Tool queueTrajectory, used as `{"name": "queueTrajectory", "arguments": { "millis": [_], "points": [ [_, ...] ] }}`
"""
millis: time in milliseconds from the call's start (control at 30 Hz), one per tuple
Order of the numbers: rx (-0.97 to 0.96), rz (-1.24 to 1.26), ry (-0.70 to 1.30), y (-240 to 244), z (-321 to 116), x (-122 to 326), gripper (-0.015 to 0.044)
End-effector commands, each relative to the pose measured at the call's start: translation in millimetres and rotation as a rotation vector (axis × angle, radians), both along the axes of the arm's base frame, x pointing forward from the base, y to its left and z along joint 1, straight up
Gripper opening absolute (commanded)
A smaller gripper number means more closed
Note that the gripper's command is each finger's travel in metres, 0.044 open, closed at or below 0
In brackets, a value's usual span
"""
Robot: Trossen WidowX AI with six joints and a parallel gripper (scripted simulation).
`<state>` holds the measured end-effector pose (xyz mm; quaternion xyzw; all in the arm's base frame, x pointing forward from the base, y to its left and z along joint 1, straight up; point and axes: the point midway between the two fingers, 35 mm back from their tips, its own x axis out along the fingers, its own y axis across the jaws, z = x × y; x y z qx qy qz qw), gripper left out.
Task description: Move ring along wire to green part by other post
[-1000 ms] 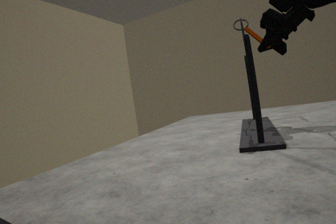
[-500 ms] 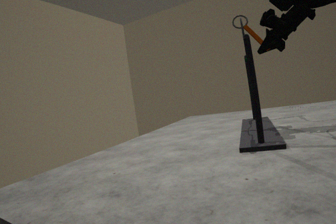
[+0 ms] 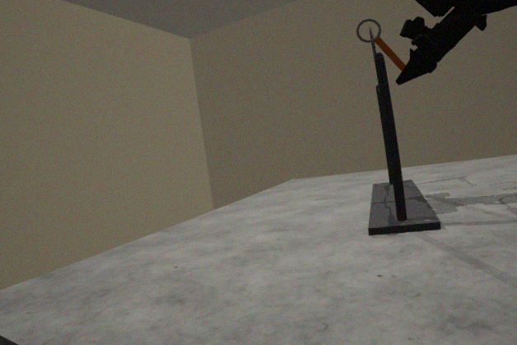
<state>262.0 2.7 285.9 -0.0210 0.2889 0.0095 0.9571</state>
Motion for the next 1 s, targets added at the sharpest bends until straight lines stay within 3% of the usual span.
{"name": "queueTrajectory", "arguments": {
  "millis": [0, 967],
  "points": [
    [-0.068, 0.000, -0.020, -3.5, 1.6, -1.6, -0.0150],
    [-0.543, -0.003, -0.093, -27.1, 8.0, 1.5, -0.0150]
  ]
}}
